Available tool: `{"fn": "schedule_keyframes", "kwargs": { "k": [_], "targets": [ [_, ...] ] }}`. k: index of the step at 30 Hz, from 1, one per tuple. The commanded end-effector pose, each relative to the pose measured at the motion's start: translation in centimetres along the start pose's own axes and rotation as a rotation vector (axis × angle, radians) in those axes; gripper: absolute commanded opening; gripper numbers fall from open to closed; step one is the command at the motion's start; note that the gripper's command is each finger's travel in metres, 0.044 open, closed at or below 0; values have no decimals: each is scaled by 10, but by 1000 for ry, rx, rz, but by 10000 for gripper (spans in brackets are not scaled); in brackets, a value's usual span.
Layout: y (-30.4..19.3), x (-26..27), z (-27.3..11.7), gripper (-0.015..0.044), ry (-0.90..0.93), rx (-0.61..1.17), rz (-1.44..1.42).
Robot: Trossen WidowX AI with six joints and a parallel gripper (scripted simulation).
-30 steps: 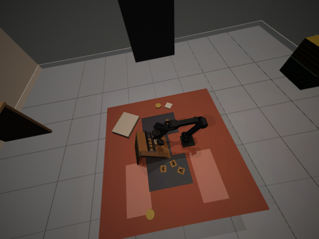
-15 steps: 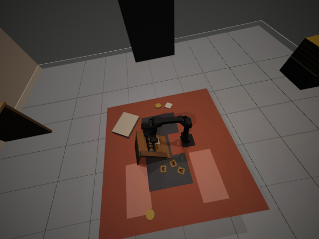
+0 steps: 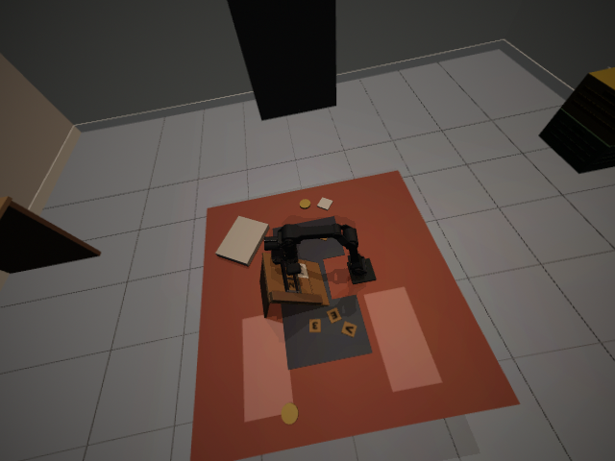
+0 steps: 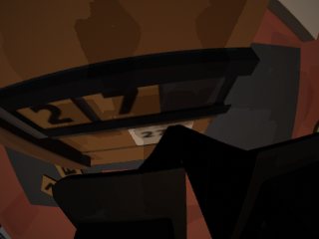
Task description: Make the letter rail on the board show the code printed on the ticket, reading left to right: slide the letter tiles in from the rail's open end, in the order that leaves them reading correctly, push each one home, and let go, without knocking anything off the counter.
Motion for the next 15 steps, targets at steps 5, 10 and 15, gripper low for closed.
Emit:
{"fn": "schedule_keyframes", "kwargs": {
  "k": [5, 10, 15],
  "targets": [
    [3, 1, 4, 0, -5, 0, -6],
    [5, 1, 8, 0, -5, 0, -6],
    [6, 1, 10, 0, -5, 0, -6]
  ]
}}
Point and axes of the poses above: the point midway between the two fingers, 35 mm back from their tips, its own z axis out along the fingers, its own x axis across the jaws, y = z × x, the point moved 7 cm from there along -z, back along the fingers, and after that the axes turned 7 degrees about z, right-handed, at the moved point
